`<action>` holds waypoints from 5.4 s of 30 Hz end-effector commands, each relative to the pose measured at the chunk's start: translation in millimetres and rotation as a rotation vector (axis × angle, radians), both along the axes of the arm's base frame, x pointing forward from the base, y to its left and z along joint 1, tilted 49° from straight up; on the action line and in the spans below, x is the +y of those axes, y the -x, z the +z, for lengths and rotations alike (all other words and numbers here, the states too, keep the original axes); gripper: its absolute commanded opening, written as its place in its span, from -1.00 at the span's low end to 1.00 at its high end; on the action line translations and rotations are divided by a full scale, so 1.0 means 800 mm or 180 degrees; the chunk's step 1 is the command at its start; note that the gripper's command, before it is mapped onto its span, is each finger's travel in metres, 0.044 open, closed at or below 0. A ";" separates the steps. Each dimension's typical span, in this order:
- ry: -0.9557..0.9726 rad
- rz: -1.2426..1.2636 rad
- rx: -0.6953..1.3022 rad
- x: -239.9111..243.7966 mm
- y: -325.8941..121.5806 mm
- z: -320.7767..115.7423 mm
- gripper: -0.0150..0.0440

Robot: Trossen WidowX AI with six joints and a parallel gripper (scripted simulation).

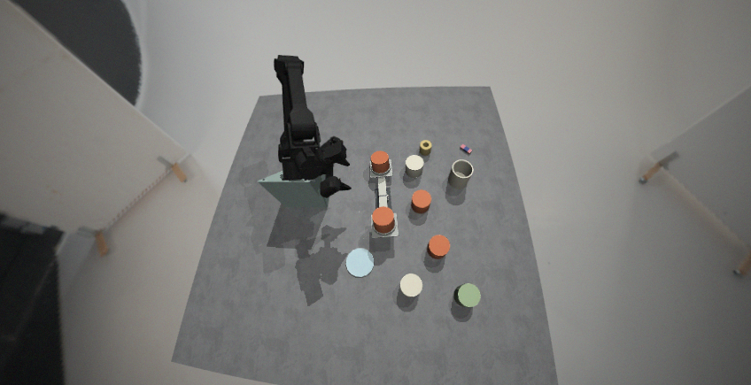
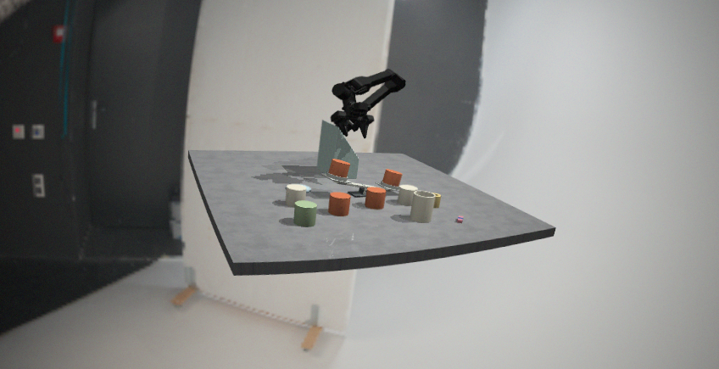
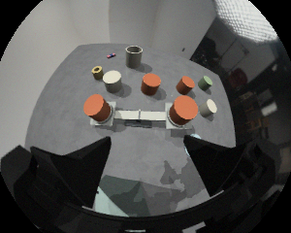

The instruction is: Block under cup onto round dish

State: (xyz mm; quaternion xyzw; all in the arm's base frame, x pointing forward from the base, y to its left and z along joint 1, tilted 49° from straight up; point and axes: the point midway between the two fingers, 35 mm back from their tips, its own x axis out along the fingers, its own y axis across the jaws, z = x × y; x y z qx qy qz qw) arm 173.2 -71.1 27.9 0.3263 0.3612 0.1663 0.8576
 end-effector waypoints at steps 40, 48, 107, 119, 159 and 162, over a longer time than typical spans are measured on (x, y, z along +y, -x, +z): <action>-0.1256 -0.0356 0.1426 0.018 -0.061 0.022 1.00; -0.1638 -0.0622 0.2149 0.041 -0.088 0.031 1.00; -0.2418 -0.2156 0.4523 0.211 -0.167 0.044 1.00; -0.2421 -0.2154 0.4524 0.229 -0.170 0.028 1.00; -0.2415 -0.2161 0.4520 0.236 -0.173 0.021 -0.49; -0.2411 -0.2165 0.4518 0.232 -0.173 0.024 -0.49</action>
